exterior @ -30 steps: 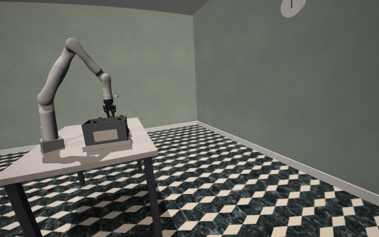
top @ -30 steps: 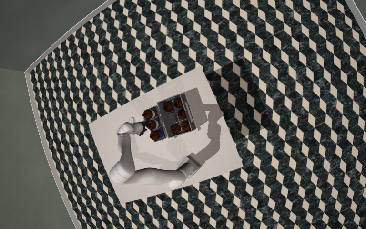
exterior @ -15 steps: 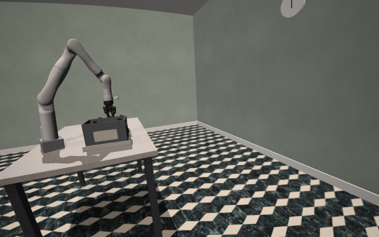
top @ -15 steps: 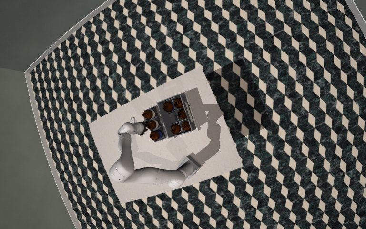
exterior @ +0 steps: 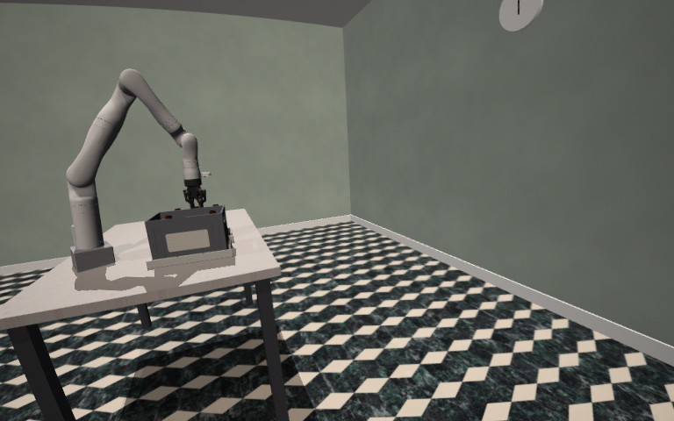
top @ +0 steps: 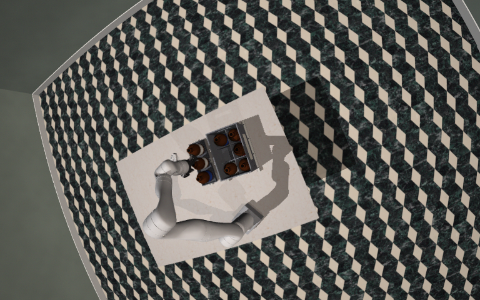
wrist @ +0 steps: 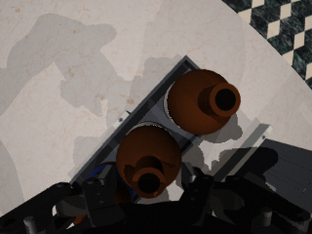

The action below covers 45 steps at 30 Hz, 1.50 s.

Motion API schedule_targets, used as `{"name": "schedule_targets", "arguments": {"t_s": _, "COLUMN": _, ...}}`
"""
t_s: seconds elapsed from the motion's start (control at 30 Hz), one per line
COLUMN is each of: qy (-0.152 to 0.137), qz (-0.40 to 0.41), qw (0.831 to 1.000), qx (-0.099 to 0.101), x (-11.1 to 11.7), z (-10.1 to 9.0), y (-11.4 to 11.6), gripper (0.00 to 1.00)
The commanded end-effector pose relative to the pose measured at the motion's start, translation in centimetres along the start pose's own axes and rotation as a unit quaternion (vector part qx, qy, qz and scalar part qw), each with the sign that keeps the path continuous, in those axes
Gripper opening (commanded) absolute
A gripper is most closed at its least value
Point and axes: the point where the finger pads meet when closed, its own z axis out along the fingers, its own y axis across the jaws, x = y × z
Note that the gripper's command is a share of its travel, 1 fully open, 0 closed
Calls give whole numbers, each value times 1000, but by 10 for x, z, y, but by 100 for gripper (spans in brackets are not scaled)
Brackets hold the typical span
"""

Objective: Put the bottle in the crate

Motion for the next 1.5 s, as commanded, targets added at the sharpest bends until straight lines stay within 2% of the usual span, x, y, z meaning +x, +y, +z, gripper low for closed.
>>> {"name": "schedule_targets", "arguments": {"t_s": 0.0, "qy": 1, "qz": 0, "qw": 1000, "qx": 0, "x": 0, "z": -1, "y": 0, "gripper": 64}}
{"name": "schedule_targets", "arguments": {"t_s": 0.8, "qy": 1, "qz": 0, "qw": 1000, "qx": 0, "x": 0, "z": -1, "y": 0, "gripper": 64}}
{"name": "schedule_targets", "arguments": {"t_s": 0.83, "qy": 1, "qz": 0, "qw": 1000, "qx": 0, "x": 0, "z": -1, "y": 0, "gripper": 0}}
{"name": "schedule_targets", "arguments": {"t_s": 1.47, "qy": 1, "qz": 0, "qw": 1000, "qx": 0, "x": 0, "z": -1, "y": 0, "gripper": 0}}
